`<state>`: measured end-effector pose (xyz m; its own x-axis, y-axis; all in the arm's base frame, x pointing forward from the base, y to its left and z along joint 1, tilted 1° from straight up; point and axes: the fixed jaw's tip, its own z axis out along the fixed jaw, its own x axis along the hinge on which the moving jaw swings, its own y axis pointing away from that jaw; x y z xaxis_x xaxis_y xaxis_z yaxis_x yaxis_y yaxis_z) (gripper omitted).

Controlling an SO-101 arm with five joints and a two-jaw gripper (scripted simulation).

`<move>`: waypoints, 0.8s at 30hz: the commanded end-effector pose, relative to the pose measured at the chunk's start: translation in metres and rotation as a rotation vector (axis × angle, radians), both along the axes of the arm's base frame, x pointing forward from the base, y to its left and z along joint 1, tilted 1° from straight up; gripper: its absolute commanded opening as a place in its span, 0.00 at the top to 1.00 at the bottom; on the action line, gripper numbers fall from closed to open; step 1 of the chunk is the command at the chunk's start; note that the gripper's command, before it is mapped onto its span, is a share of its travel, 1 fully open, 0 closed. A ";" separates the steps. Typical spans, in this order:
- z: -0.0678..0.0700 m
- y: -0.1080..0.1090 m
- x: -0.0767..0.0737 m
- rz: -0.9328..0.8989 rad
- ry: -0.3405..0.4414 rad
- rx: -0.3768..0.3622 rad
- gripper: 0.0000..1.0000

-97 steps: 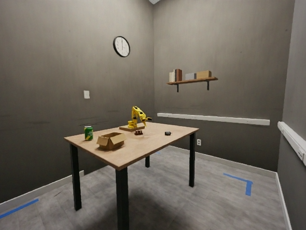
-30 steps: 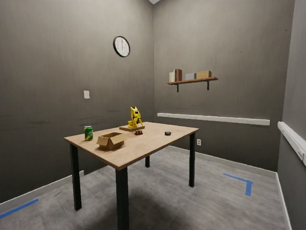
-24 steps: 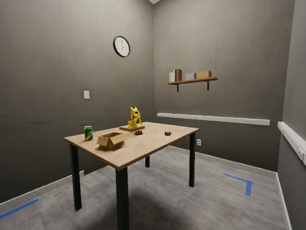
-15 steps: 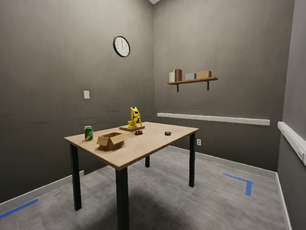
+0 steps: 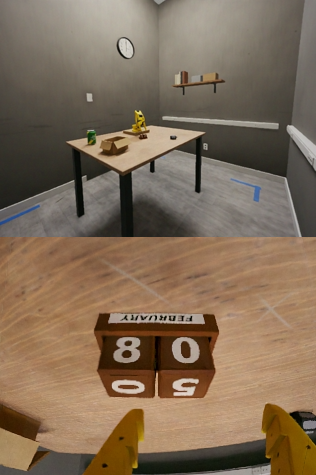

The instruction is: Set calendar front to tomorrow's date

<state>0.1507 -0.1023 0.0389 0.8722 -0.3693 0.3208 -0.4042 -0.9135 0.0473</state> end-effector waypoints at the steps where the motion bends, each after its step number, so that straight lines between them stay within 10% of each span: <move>1: -0.002 0.001 -0.005 0.005 0.015 0.004 0.70; 24: -0.004 0.002 -0.009 0.008 0.032 0.010 0.70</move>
<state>0.1458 -0.1015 0.0364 0.8805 -0.3648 0.3028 -0.3971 -0.9164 0.0506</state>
